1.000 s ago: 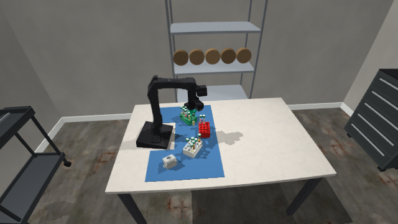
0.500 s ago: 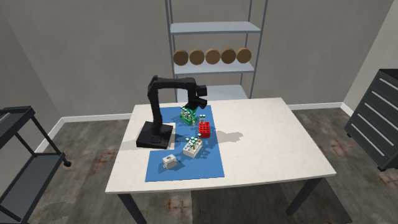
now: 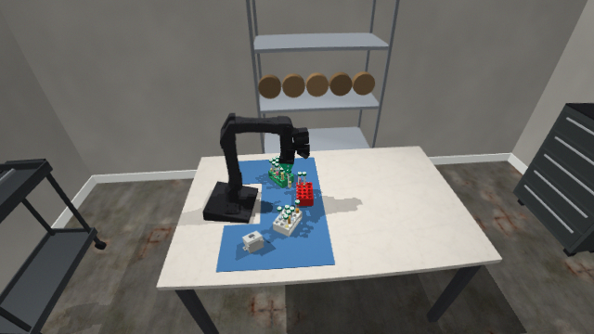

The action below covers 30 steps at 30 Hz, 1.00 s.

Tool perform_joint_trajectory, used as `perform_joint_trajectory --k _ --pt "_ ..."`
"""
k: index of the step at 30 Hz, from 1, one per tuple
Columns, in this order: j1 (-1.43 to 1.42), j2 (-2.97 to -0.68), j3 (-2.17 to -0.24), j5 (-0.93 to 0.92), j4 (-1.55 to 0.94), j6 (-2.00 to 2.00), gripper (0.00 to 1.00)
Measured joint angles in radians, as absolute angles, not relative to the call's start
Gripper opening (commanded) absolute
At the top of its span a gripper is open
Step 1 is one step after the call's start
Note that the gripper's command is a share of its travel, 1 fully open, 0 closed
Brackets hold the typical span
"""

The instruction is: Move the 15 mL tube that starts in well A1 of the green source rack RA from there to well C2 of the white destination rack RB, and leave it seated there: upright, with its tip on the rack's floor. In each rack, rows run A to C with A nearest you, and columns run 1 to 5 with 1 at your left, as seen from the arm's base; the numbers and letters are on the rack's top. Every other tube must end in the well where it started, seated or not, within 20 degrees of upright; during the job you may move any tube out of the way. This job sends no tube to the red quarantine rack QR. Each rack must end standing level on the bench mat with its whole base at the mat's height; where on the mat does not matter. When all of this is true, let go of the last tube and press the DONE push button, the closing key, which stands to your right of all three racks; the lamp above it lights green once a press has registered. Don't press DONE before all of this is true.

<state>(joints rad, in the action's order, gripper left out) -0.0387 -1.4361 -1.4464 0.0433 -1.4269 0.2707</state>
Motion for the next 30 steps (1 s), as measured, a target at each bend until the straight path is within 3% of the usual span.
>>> perform_joint_trajectory --k 30 --pt "-0.054 -1.448 -1.452 0.051 -1.428 -0.551 0.0"
